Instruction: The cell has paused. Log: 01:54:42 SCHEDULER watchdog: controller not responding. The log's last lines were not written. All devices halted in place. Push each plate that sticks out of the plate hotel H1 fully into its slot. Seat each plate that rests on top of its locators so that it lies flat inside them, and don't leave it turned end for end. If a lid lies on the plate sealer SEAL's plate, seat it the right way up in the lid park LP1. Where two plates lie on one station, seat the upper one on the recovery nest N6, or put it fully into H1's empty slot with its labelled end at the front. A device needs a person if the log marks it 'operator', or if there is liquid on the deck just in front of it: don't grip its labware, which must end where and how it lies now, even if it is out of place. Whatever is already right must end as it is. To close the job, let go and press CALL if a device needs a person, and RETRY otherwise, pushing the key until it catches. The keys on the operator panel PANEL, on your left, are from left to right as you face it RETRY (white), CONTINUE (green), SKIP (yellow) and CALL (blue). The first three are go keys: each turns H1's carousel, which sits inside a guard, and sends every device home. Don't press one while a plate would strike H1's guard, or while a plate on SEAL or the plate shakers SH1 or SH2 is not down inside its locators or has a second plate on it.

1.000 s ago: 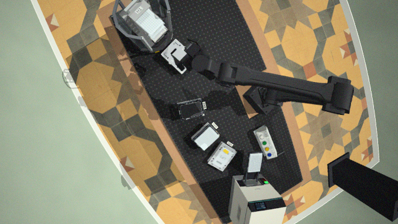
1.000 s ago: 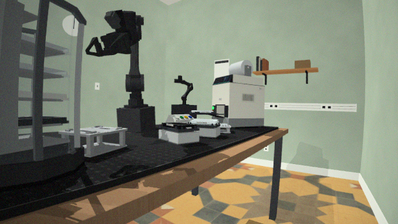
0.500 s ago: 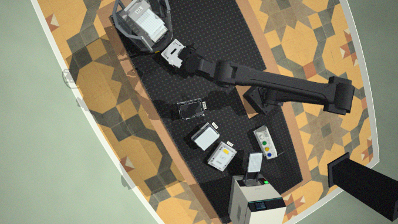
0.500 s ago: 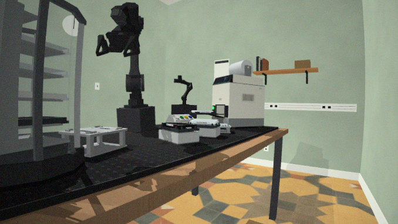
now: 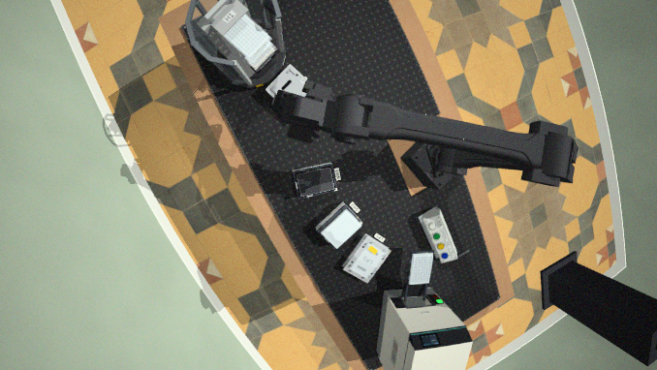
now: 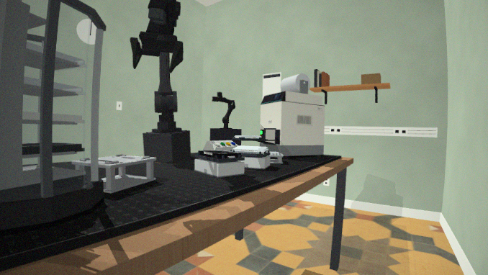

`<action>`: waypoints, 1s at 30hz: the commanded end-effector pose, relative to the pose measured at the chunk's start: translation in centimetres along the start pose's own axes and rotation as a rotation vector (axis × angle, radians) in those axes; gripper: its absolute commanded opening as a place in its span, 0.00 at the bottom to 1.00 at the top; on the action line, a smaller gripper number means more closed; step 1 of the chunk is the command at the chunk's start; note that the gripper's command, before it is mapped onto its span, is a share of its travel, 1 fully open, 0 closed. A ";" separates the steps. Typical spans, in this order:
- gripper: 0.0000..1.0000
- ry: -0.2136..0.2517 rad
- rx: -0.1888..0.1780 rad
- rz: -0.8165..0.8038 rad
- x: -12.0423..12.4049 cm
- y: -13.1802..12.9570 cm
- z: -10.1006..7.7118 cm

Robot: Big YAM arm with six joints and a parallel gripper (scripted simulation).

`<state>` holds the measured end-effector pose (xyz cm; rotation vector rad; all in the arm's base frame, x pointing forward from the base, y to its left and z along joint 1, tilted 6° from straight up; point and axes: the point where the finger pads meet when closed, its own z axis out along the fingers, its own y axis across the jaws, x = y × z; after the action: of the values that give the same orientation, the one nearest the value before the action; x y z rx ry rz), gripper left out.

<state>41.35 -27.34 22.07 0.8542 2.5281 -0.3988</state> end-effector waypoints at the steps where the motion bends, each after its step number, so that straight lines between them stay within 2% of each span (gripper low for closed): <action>1: 1.00 0.030 -0.029 -0.074 -3.1 1.1 -2.2; 4: 1.00 0.111 -0.058 -0.126 -2.7 2.1 -2.3; 6: 1.00 0.111 -0.058 -0.126 -2.7 2.1 -2.3; 7: 1.00 0.140 -0.062 -0.132 -2.6 1.8 -2.3; 15: 1.00 0.355 -0.145 -0.282 -1.5 5.0 -2.7; 16: 1.00 0.368 -0.150 -0.290 -1.4 5.3 -2.8; 18: 1.00 0.368 -0.149 -0.290 -1.2 5.9 -2.9; 19: 1.00 0.328 -0.150 -0.285 -1.6 5.8 -4.8; 30: 1.00 0.329 -0.147 -0.263 -0.8 8.7 -5.1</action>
<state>44.08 -19.54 22.16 0.5690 3.0275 -0.1324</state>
